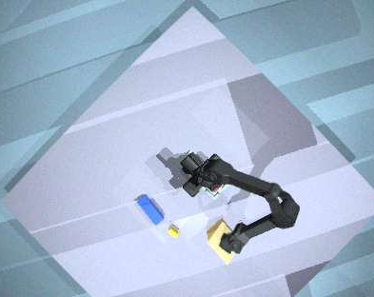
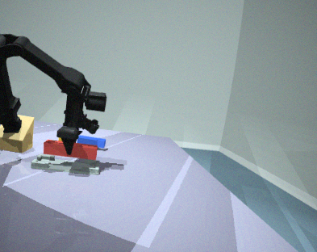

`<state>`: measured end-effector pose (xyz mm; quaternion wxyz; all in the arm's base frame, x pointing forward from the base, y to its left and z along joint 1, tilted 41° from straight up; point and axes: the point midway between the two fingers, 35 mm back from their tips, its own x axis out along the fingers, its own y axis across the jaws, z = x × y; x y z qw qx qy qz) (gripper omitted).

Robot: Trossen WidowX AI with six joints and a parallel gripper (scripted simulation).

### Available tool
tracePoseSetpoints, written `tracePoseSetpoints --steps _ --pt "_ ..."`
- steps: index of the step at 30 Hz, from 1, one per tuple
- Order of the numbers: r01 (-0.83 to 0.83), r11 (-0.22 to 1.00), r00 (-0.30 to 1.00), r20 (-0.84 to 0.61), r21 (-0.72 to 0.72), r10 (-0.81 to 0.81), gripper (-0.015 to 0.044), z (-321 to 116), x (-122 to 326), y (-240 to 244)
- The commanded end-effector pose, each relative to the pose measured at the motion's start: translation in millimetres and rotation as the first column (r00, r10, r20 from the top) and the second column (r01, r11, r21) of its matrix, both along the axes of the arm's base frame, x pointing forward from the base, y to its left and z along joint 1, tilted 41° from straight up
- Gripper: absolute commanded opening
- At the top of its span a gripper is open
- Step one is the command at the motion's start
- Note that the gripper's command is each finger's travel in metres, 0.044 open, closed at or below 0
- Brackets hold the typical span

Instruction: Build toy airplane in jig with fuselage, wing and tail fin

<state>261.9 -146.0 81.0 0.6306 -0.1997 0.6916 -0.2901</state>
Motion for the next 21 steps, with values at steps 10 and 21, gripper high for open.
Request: tracePoseSetpoints --steps 10,21 --pt "-0.004 1.0 1.0 -0.01 -0.005 0.004 0.0195 -17 -4 -15" --pt "0.0 1.0 1.0 -0.004 -0.002 0.0 0.0181 -18 -4 -16"
